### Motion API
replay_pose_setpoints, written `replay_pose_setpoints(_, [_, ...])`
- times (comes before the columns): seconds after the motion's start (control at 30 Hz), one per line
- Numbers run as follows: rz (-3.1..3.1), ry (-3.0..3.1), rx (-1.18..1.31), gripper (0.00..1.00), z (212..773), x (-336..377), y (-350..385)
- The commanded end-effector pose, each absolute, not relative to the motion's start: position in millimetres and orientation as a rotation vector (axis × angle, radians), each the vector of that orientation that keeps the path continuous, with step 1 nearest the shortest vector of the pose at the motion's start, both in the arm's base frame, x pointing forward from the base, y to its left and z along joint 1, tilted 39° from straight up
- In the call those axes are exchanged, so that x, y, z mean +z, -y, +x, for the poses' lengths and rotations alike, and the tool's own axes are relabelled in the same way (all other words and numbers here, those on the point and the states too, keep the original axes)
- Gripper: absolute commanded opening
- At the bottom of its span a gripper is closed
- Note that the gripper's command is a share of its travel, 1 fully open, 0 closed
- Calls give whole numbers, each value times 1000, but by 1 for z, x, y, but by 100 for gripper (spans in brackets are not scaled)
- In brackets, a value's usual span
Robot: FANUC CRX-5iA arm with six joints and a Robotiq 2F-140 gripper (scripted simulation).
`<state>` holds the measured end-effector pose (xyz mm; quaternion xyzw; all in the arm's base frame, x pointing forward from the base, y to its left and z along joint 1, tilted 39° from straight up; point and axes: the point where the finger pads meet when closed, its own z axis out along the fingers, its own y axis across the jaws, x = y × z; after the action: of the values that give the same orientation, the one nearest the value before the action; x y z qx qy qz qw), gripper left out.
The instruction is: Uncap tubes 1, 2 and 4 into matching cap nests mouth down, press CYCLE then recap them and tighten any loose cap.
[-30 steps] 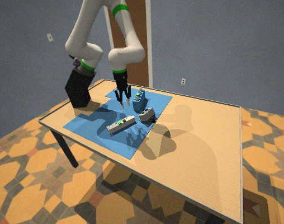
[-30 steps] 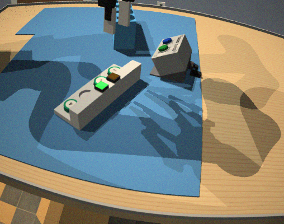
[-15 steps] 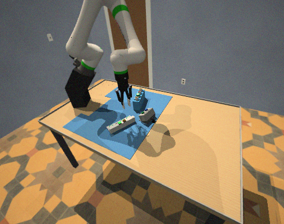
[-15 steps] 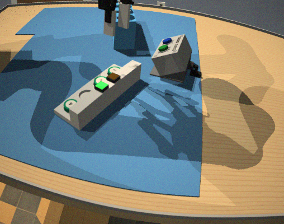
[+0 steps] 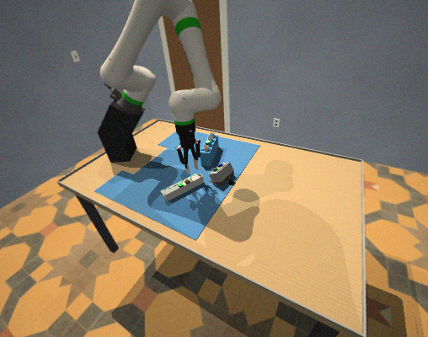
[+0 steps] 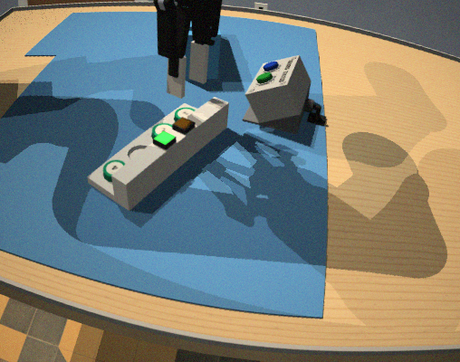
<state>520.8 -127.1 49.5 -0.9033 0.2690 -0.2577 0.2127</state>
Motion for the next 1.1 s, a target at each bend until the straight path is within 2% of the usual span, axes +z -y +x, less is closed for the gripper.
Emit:
replay_pose_setpoints(0.0, [-2507,-747,-716,29,532,35,123])
replay_pose_setpoints(0.17, [-2507,-747,-716,29,546,16,117])
replay_pose_setpoints(1.07, [-2507,-747,-716,29,550,10,115])
